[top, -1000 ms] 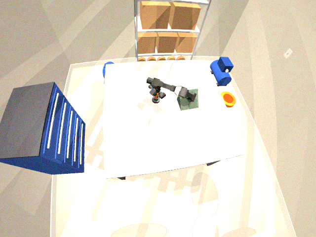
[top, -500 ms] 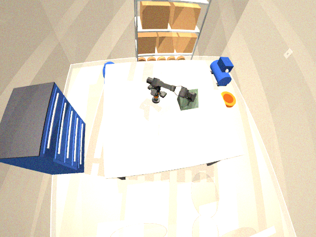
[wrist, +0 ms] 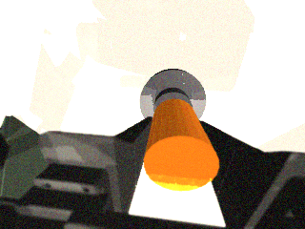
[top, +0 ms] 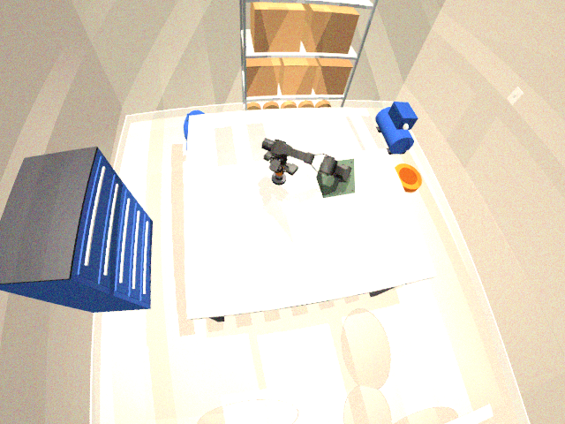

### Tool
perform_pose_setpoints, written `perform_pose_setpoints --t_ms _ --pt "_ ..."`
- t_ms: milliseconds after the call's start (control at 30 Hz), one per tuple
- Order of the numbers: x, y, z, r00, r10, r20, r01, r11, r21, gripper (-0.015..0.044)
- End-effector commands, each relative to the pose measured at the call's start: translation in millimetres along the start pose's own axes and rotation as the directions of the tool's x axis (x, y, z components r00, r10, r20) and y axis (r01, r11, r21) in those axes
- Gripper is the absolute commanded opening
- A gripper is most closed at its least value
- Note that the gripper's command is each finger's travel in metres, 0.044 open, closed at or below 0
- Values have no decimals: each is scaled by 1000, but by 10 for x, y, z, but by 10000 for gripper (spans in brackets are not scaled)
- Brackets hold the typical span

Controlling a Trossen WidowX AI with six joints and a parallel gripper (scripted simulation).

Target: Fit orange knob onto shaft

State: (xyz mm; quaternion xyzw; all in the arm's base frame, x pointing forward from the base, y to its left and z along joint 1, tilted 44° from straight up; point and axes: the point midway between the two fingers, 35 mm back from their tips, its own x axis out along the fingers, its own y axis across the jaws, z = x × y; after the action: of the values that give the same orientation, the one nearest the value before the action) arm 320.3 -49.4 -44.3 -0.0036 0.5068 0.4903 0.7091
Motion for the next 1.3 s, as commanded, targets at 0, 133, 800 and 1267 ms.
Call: perform_pose_setpoints --t_ms 0,133,800,1267 --pt "9 0 5 1000 0 2 0 1000 -5 0" --pt "-5 0 5 1000 0 2 0 1000 -5 0" --pt "-2 -1 0 1000 0 2 1 977 -212 0" --pt "5 -2 6 1000 0 2 1 977 -212 0"
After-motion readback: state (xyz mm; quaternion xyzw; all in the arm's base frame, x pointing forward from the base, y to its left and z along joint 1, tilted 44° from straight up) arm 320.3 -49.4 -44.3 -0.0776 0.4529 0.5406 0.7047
